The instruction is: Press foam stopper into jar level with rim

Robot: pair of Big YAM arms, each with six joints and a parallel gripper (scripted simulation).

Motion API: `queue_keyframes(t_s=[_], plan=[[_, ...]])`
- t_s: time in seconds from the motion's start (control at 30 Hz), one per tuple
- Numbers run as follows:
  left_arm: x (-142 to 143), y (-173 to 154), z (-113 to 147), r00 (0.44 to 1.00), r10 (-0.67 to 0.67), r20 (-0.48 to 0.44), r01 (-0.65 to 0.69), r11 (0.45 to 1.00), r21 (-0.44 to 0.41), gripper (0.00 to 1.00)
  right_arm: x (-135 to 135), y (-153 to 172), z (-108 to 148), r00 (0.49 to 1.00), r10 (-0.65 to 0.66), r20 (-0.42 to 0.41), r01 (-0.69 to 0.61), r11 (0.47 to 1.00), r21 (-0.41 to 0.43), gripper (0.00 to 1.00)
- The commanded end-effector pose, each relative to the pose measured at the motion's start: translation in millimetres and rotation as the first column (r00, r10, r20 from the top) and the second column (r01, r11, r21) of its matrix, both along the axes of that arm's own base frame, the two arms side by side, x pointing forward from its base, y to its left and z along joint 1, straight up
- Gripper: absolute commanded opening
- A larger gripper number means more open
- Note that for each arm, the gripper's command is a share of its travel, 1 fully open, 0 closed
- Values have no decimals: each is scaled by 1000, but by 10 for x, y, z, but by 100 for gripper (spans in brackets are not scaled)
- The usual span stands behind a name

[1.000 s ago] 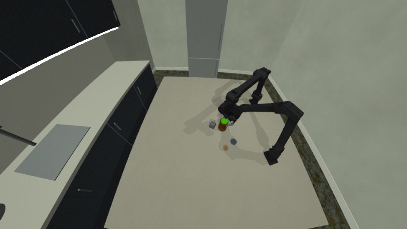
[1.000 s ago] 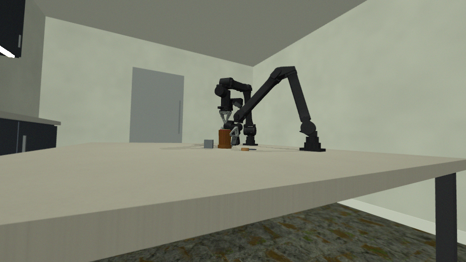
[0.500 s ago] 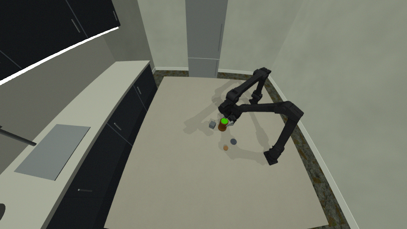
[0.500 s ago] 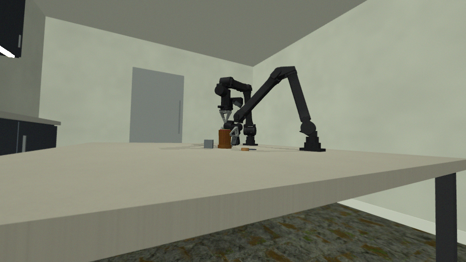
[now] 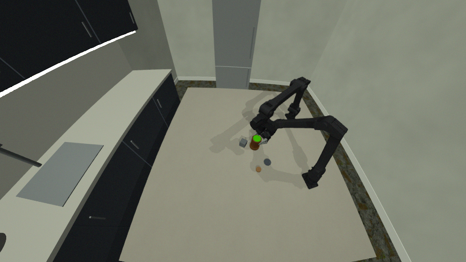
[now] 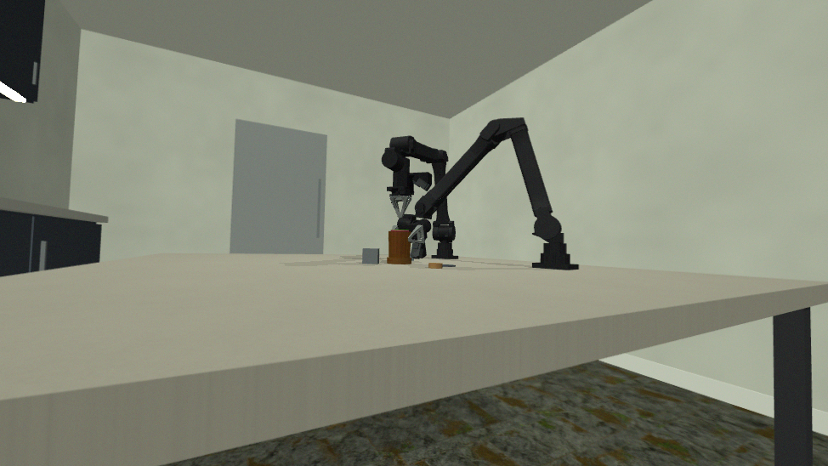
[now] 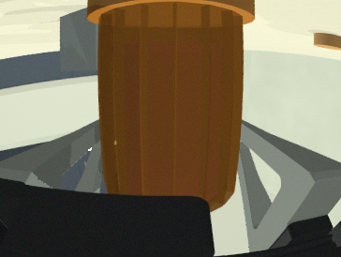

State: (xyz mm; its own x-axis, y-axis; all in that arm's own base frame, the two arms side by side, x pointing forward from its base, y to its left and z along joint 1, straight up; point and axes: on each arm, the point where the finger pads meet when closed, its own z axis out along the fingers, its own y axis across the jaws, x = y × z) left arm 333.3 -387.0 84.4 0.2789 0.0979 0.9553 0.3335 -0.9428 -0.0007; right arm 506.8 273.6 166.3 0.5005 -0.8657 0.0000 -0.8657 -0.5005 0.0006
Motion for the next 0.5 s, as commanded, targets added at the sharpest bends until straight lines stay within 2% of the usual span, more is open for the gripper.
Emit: queue_keyframes(t_s=[0.0, 0.03, 0.13, 0.23, 0.47], plan=[[-17, -23, 130, 1000, -1, 24, 2, 999, -45, 64, 155, -5, 367, 998, -12, 68, 9, 999, 35, 0], [-17, -23, 130, 1000, -1, 24, 2, 999, -45, 64, 155, -5, 367, 998, -12, 68, 9, 999, 35, 0], [-17, -23, 130, 1000, -1, 24, 2, 999, -45, 64, 40, -66, 9, 1000, -11, 18, 11, 1000, 8, 0], [-17, -23, 130, 1000, -1, 24, 2, 999, -45, 64, 55, -58, -158, 1000, -11, 0, 11, 1000, -2, 0], [-17, -23, 130, 1000, -1, 24, 2, 999, -45, 64, 59, -56, -275, 1000, -11, 0, 11, 1000, -2, 0]])
